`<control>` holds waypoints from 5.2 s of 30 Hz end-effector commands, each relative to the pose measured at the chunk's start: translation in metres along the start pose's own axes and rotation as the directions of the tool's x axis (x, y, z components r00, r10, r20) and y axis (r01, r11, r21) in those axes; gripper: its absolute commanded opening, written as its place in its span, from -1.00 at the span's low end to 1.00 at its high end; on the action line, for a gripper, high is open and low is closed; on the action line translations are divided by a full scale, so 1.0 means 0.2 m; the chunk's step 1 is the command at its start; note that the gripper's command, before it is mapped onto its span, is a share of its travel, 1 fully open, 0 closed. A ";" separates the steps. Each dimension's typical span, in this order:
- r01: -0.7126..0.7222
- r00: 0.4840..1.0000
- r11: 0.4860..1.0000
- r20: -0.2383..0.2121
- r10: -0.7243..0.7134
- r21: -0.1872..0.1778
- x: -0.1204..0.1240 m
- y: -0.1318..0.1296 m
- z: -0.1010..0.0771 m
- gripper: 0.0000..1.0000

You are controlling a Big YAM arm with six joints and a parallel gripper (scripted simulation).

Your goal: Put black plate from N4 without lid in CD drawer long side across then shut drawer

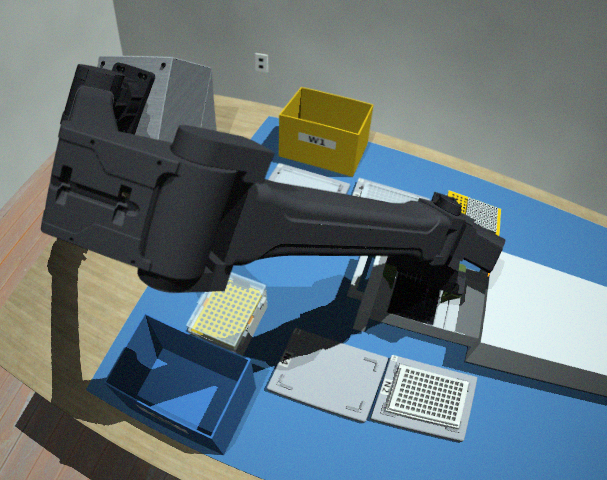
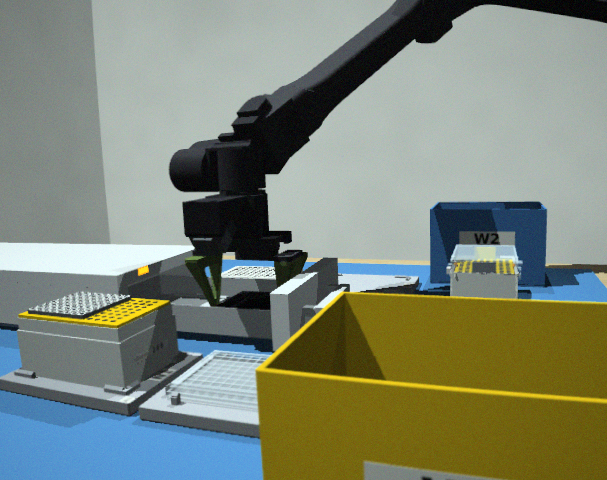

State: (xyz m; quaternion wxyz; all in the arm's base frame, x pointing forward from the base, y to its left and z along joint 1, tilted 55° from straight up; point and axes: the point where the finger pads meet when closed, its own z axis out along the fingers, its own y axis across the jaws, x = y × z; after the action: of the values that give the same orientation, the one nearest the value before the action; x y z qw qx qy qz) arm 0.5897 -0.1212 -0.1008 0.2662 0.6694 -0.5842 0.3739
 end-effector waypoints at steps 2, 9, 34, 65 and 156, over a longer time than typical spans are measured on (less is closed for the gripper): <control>-0.017 1.000 1.000 0.001 0.017 -0.002 0.07 -0.01 0.01 1.00; -0.027 1.000 1.000 0.000 0.027 0.011 0.07 -0.04 -0.06 1.00; 0.002 1.000 1.000 0.003 -0.002 0.026 -0.02 -0.04 -0.26 1.00; -0.018 1.000 0.999 0.003 0.018 0.041 0.03 -0.08 -0.47 1.00; -0.022 1.000 0.999 0.007 0.022 0.044 0.00 0.00 -0.72 -1.00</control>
State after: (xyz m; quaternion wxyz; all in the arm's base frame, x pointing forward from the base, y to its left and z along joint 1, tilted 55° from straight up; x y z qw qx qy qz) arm 0.5625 -0.0293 -0.0285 0.2658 0.6668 -0.5882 0.3726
